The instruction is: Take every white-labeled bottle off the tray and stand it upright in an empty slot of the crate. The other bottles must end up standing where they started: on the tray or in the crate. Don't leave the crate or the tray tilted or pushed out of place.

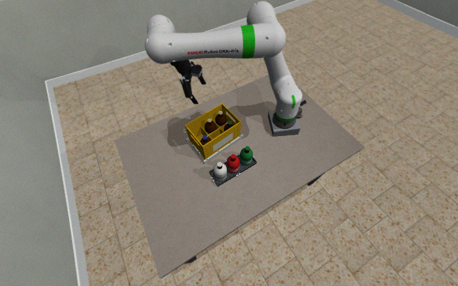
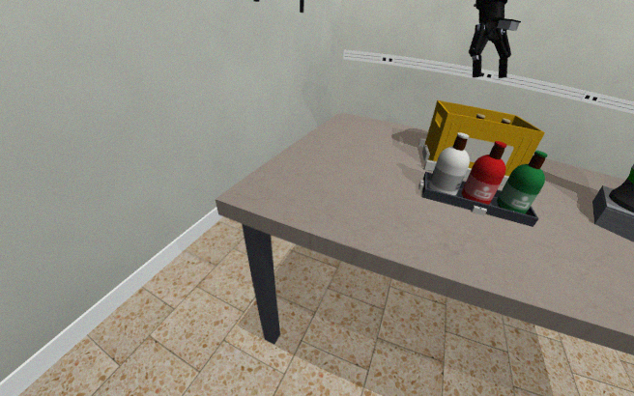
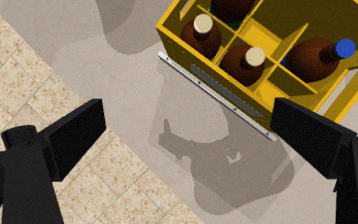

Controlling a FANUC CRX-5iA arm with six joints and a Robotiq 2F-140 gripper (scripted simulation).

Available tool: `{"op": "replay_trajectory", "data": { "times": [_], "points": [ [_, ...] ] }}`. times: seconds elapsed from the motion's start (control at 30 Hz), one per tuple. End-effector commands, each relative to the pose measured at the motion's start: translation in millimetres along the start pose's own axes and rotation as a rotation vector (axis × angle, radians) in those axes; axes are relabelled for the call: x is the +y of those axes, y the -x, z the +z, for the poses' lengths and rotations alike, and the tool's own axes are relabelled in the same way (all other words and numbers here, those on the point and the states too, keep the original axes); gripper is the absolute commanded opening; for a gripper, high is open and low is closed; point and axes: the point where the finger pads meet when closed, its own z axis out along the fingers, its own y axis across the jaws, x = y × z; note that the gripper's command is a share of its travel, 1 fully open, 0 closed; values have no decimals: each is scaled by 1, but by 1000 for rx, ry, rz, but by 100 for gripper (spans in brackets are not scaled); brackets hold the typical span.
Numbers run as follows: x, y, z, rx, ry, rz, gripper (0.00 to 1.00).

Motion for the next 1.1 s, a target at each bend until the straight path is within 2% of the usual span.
{"op": "replay_trajectory", "data": {
  "times": [0.0, 0.1, 0.17, 0.33, 0.57, 0.6, 1.07],
  "points": [
    [36, -19, 7, -129, -3, -39, 100],
    [56, -33, 15, -190, 7, -71, 100],
    [56, -33, 15, -190, 7, -71, 100],
    [90, -61, 35, -304, 40, -139, 100],
    [93, -64, 38, -318, 46, -148, 100],
    [93, -64, 38, -318, 46, -148, 10],
    [93, -64, 38, -318, 46, -148, 10]
  ]
}}
